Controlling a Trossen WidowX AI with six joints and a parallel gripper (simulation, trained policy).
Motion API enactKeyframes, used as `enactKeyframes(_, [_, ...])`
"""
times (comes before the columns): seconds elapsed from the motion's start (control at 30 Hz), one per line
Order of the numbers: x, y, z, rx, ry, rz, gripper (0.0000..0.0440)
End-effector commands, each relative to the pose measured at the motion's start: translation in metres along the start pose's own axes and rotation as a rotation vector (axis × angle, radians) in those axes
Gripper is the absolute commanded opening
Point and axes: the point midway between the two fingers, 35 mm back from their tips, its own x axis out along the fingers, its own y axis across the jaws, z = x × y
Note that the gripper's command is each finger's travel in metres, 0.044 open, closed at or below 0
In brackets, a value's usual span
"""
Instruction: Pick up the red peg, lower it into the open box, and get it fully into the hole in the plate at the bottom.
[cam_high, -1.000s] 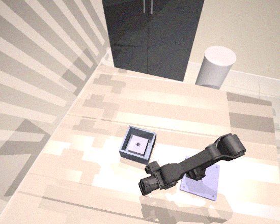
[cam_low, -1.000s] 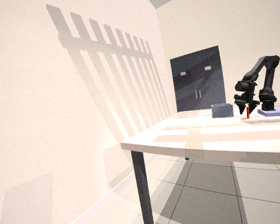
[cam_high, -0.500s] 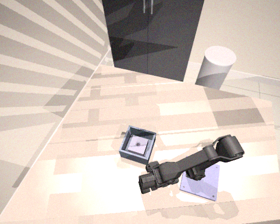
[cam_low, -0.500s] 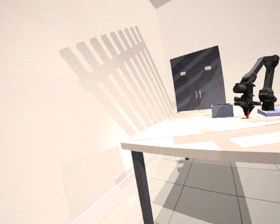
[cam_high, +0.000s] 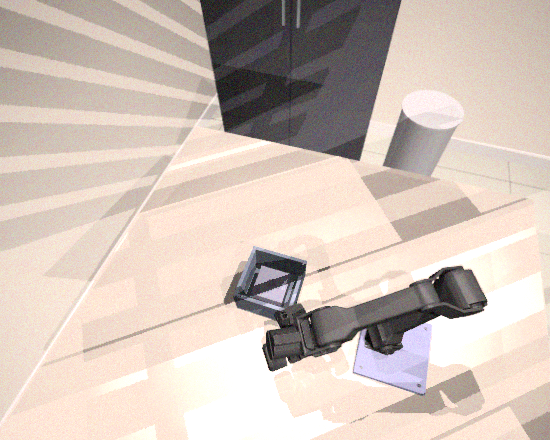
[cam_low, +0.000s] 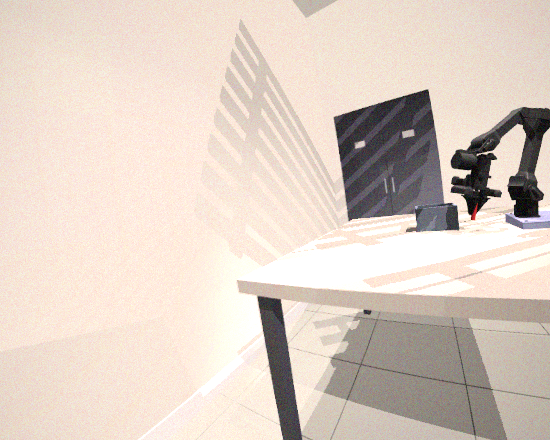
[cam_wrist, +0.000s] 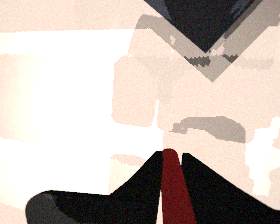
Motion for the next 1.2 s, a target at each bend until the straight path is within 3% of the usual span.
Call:
enactKeyframes(0.0, [-0.016,0.008,0.015,-0.014,-0.044,0.019,0.0000])
enactKeyframes(0.43, [-0.046,0.021,0.071,0.018,-0.150,0.025,0.0000])
enactKeyframes(1.17, [-0.037,0.009,0.155,0.151,-0.237,-0.018,0.0000])
